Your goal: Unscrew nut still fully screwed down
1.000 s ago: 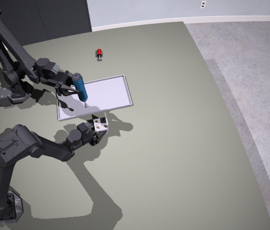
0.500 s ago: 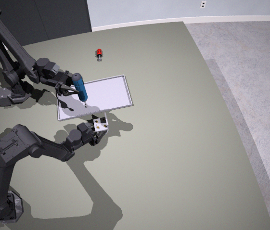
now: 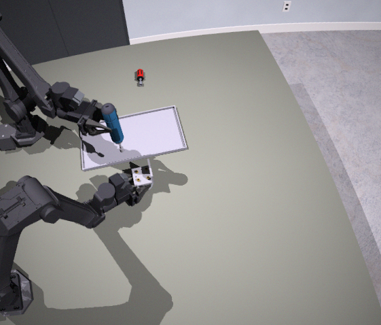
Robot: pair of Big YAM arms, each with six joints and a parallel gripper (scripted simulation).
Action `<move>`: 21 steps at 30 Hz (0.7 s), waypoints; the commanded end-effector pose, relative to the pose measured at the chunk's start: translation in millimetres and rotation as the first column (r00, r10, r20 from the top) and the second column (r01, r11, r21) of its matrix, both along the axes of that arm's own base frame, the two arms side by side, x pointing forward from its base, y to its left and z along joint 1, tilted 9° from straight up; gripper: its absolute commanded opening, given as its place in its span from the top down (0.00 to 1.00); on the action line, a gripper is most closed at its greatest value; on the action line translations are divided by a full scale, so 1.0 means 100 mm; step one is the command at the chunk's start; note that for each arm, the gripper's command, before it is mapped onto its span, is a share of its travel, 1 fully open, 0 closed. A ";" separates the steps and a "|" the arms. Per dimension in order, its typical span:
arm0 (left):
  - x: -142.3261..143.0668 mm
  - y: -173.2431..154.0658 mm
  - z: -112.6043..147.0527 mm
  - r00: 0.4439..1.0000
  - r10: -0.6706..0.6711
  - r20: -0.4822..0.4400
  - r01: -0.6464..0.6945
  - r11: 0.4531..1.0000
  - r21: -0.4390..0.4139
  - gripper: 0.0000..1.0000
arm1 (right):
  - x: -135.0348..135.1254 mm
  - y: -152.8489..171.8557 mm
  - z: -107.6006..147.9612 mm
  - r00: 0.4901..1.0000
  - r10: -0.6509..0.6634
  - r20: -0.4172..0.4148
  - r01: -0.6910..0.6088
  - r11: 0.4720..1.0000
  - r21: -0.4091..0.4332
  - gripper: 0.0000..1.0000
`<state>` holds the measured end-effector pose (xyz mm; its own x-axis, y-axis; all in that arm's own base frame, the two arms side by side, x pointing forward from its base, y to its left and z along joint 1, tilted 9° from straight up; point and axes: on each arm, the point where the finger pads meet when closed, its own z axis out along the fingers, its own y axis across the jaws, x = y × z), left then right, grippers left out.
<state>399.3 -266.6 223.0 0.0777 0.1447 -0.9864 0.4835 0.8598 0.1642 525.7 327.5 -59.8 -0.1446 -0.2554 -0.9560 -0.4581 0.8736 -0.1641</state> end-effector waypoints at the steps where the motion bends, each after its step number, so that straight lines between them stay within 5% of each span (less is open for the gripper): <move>1: 0.07 -0.13 0.58 0.994 -0.010 0.106 0.020 0.996 -0.089 0.58 | 0.02 -0.11 -0.13 0.999 -0.016 -0.028 0.016 1.000 -0.017 0.41; 21: 0.06 -0.14 0.60 0.994 -0.014 0.109 0.024 0.995 -0.092 0.58 | 0.02 -0.11 -0.13 0.999 -0.016 -0.028 0.016 1.000 -0.017 0.41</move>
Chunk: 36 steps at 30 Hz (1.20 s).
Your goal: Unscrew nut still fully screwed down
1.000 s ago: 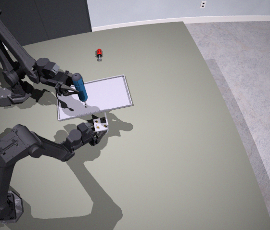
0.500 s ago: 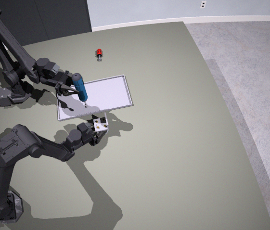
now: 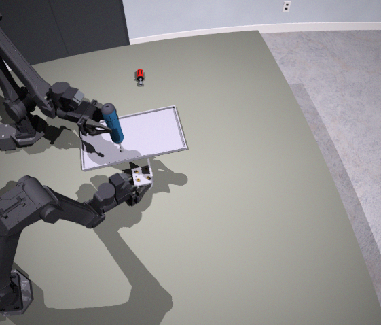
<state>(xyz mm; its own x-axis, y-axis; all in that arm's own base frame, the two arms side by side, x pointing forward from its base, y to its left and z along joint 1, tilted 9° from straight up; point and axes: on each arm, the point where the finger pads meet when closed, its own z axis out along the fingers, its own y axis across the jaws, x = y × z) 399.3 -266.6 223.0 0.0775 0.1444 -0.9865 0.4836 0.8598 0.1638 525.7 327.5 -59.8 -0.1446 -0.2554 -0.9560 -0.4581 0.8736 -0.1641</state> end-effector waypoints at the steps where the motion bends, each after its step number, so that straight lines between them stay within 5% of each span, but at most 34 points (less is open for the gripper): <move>1: 0.06 -0.15 0.60 0.994 -0.014 0.110 0.024 0.995 -0.092 0.58 | 0.02 -0.11 -0.13 0.999 -0.016 -0.028 0.016 1.000 -0.017 0.41; 36: 0.33 -0.19 0.47 0.996 0.004 0.087 0.003 0.997 -0.076 0.58 | 0.02 -0.11 -0.13 0.999 -0.016 -0.028 0.016 1.000 -0.017 0.41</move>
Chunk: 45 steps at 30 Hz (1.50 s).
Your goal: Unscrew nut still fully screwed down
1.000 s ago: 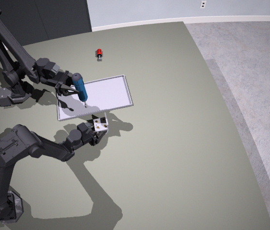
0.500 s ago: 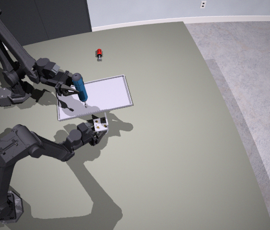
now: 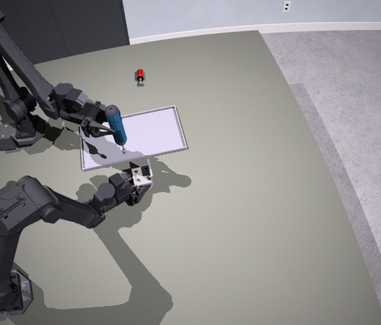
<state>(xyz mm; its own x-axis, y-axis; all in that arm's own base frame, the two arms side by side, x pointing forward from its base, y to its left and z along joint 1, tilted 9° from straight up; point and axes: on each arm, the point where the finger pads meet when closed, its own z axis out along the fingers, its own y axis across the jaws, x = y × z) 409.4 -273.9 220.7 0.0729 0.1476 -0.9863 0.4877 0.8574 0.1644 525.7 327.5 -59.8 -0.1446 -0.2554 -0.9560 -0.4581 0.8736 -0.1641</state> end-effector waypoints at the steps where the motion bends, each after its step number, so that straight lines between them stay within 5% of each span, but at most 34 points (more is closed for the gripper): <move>1: 0.23 -0.13 0.49 0.996 0.006 0.092 0.001 0.997 -0.080 0.58 | 0.02 -0.11 -0.13 0.999 -0.016 -0.028 0.016 1.000 -0.017 0.41; 13: 0.26 -0.16 0.65 0.993 0.004 0.117 0.008 0.995 -0.098 0.58 | 0.02 -0.11 -0.13 0.999 -0.016 -0.028 0.016 1.000 -0.017 0.41; 25: 0.45 -0.23 0.49 0.996 0.008 0.092 -0.001 0.997 -0.080 0.58 | 0.02 -0.11 -0.13 0.999 -0.016 -0.028 0.016 1.000 -0.017 0.41; 30: 0.40 -0.22 0.66 0.993 0.008 0.118 0.004 0.995 -0.098 0.58 | 0.02 -0.11 -0.13 0.999 -0.016 -0.028 0.016 1.000 -0.017 0.41; 42: 0.58 -0.30 0.49 0.996 0.009 0.092 -0.001 0.997 -0.080 0.58 | 0.02 -0.11 -0.13 0.999 -0.016 -0.028 0.016 1.000 -0.017 0.41; 45: 0.52 -0.30 0.66 0.993 0.005 0.119 0.007 0.995 -0.098 0.58 | 0.02 -0.11 -0.13 0.999 -0.016 -0.028 0.016 1.000 -0.017 0.41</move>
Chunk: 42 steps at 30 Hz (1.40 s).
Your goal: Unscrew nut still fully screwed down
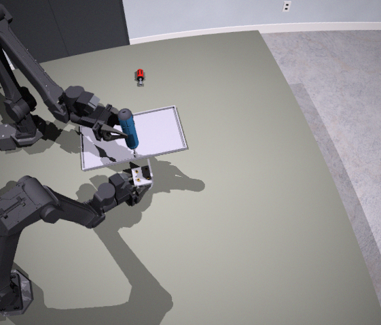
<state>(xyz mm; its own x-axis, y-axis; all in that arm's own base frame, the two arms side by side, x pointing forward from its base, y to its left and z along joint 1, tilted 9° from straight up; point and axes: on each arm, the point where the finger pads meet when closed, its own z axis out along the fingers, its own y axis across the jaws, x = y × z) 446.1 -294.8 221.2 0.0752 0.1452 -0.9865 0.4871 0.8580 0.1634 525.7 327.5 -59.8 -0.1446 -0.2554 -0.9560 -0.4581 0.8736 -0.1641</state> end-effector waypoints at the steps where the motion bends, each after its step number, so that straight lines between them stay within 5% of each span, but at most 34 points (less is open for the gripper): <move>1: 0.16 -0.09 0.66 0.993 0.005 0.116 0.007 0.995 -0.096 0.58 | 0.02 -0.11 -0.13 0.999 -0.016 -0.028 0.016 1.000 -0.017 0.41; 5: 0.24 -0.12 0.48 0.996 0.006 0.090 0.001 0.997 -0.077 0.58 | 0.02 -0.11 -0.13 0.999 -0.016 -0.028 0.016 1.000 -0.017 0.41; 10: 0.26 -0.13 0.63 0.994 0.007 0.111 0.004 0.996 -0.092 0.58 | 0.02 -0.11 -0.13 0.999 -0.016 -0.028 0.016 1.000 -0.017 0.41; 14: 0.34 -0.17 0.48 0.996 0.007 0.090 0.000 0.997 -0.077 0.58 | 0.02 -0.11 -0.13 0.999 -0.016 -0.028 0.016 1.000 -0.017 0.41; 16: 0.30 -0.15 0.67 0.993 0.008 0.117 0.003 0.995 -0.096 0.58 | 0.02 -0.11 -0.13 0.999 -0.016 -0.028 0.016 1.000 -0.017 0.41; 42: 0.38 -0.18 0.60 0.994 0.011 0.106 -0.002 0.996 -0.086 0.58 | 0.02 -0.11 -0.13 0.999 -0.016 -0.028 0.016 1.000 -0.017 0.41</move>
<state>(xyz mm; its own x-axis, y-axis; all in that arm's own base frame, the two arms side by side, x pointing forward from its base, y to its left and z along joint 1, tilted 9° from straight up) 464.0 -305.2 224.8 0.0834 0.1391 -0.9868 0.4859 0.8589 0.1622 525.7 327.5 -59.8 -0.1446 -0.2554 -0.9560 -0.4581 0.8736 -0.1641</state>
